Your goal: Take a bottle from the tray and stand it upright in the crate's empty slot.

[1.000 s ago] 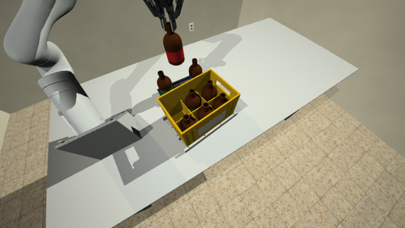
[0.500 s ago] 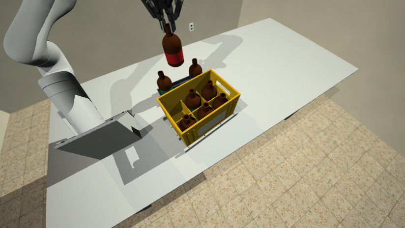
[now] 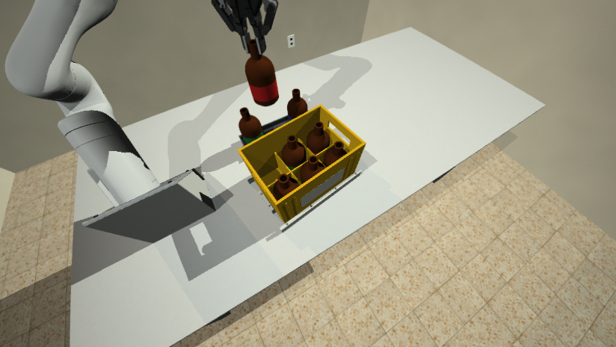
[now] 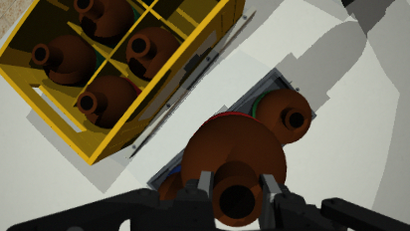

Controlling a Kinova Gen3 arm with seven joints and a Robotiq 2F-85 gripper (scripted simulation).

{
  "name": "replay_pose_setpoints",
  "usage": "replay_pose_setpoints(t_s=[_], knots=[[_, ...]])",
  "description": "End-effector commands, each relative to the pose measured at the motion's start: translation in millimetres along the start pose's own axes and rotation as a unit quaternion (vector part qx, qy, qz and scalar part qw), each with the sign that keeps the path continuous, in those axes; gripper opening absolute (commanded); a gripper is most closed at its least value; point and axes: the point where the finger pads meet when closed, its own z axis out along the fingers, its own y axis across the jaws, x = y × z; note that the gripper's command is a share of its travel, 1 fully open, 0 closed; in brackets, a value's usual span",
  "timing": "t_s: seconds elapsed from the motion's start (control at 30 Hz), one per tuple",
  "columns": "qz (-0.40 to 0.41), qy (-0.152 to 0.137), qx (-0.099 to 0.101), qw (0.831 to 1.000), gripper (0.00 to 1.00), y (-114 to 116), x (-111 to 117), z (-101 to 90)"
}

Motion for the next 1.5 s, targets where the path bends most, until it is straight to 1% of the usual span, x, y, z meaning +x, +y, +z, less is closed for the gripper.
replay_pose_setpoints(t_s=[0.0,0.13,0.63,0.7,1.2,1.27,1.47], knots=[[0.001,0.002,0.003,1.000,0.00,-4,11,-0.6],[0.001,0.002,0.003,1.000,0.00,-5,15,-0.6],[0.001,0.002,0.003,1.000,0.00,-14,45,-0.8],[0.001,0.002,0.003,1.000,0.00,-14,45,-0.8],[0.001,0.002,0.003,1.000,0.00,-24,80,-1.0],[0.001,0.002,0.003,1.000,0.00,-24,80,-1.0],[0.001,0.002,0.003,1.000,0.00,-28,94,-1.0]])
